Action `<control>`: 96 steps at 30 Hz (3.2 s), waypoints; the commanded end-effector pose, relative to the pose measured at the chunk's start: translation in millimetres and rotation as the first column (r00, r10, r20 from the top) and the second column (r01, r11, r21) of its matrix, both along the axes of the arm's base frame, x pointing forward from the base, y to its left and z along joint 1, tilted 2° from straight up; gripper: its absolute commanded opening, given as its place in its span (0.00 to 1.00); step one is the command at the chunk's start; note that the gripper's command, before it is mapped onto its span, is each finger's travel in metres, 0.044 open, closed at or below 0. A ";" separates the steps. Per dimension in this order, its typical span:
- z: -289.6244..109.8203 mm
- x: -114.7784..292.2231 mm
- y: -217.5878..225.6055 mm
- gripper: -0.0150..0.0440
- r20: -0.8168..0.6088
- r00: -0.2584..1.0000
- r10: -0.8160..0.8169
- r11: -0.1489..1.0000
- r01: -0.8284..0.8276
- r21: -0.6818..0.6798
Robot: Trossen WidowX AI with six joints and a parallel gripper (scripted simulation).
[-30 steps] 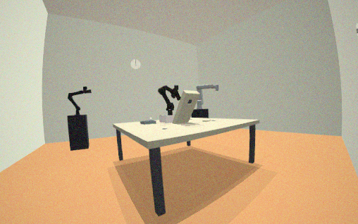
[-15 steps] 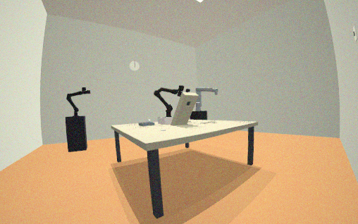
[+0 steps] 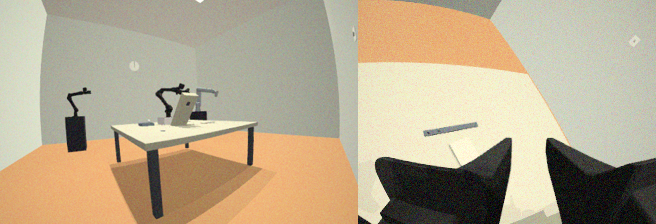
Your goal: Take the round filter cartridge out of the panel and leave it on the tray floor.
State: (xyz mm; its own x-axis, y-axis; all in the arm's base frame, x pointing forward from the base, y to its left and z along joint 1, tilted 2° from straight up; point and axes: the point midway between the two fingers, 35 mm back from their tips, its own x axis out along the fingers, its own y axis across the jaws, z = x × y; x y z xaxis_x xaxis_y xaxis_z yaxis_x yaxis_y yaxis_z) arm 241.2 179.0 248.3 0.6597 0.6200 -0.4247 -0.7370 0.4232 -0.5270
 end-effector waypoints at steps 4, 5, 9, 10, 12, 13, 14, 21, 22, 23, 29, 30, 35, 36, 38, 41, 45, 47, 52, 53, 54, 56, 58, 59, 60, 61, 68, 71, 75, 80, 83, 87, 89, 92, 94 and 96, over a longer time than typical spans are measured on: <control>-9.8 40.6 -91.4 0.45 -0.223 0.861 -0.458 0.870 0.485 0.085; -12.0 43.7 -106.8 0.45 -0.257 0.816 -0.518 0.827 0.554 0.094; -19.9 47.7 -165.5 0.45 -0.378 0.605 -0.701 0.613 0.782 0.114; -20.9 47.3 -172.9 0.45 -0.393 0.574 -0.718 0.581 0.806 0.116; -21.2 47.2 -175.3 0.45 -0.397 0.564 -0.724 0.570 0.813 0.116; -21.2 47.2 -175.3 0.45 -0.397 0.564 -0.724 0.570 0.813 0.116; -21.2 47.2 -175.3 0.45 -0.397 0.564 -0.724 0.570 0.813 0.116; -22.2 49.0 -175.3 0.45 -0.397 0.564 -0.724 0.570 0.813 0.116; -22.9 50.3 -175.2 0.45 -0.397 0.564 -0.724 0.570 0.813 0.117; -23.7 51.7 -175.2 0.45 -0.397 0.564 -0.724 0.570 0.813 0.117; -28.6 60.1 -174.9 0.45 -0.397 0.565 -0.724 0.570 0.813 0.117; -29.5 61.5 -174.8 0.45 -0.397 0.565 -0.724 0.570 0.813 0.117; -33.8 68.3 -174.5 0.45 -0.396 0.565 -0.724 0.570 0.813 0.118; -34.7 69.6 -174.4 0.45 -0.396 0.565 -0.724 0.570 0.813 0.118; -36.6 72.2 -174.3 0.45 -0.396 0.565 -0.724 0.570 0.813 0.118; -39.3 76.1 -174.1 0.45 -0.396 0.565 -0.724 0.570 0.813 0.119; -43.1 81.3 -173.8 0.45 -0.396 0.565 -0.724 0.570 0.813 0.119; -45.1 83.8 -173.7 0.45 -0.396 0.565 -0.724 0.570 0.813 0.119; -50.1 89.9 -173.3 0.45 -0.395 0.566 -0.724 0.570 0.813 0.120; -51.1 91.1 -173.2 0.45 -0.395 0.566 -0.724 0.570 0.813 0.120; -51.9 92.1 -173.1 0.45 -0.395 0.566 -0.724 0.570 0.813 0.120; -52.6 92.9 -173.1 0.45 -0.395 0.566 -0.724 0.570 0.813 0.120; -52.8 92.7 -173.3 0.45 -0.395 0.566 -0.724 0.570 0.813 0.120; -52.8 92.8 -173.4 0.45 -0.395 0.566 -0.724 0.570 0.813 0.120; -52.8 92.8 -173.5 0.45 -0.395 0.566 -0.724 0.570 0.813 0.120; -52.8 92.8 -173.6 0.45 -0.395 0.566 -0.724 0.570 0.813 0.120; -52.3 93.1 -173.8 0.45 -0.395 0.566 -0.724 0.570 0.813 0.120; -52.0 93.3 -173.7 0.45 -0.395 0.566 -0.724 0.570 0.813 0.120; -51.6 93.6 -173.7 0.45 -0.395 0.566 -0.724 0.570 0.813 0.120; -51.5 93.7 -173.6 0.45 -0.395 0.566 -0.724 0.570 0.813 0.120; -52.6 95.2 -173.5 0.45 -0.395 0.566 -0.724 0.570 0.813 0.120; -53.4 96.0 -173.5 0.45 -0.395 0.566 -0.724 0.570 0.813 0.120; -53.4 96.0 -173.5 0.45 -0.395 0.566 -0.724 0.570 0.813 0.120; -53.5 95.9 -173.5 0.45 -0.395 0.566 -0.724 0.570 0.813 0.120; -53.5 95.9 -173.5 0.45 -0.395 0.566 -0.724 0.570 0.813 0.120; -53.6 95.8 -173.5 0.45 -0.395 0.566 -0.724 0.570 0.813 0.120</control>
State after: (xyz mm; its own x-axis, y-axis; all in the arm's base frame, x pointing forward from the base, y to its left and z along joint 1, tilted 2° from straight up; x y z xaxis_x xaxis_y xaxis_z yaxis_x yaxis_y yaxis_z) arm 336.7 6.1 194.7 0.8174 0.0451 -0.5743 -0.1512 0.9788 -0.1384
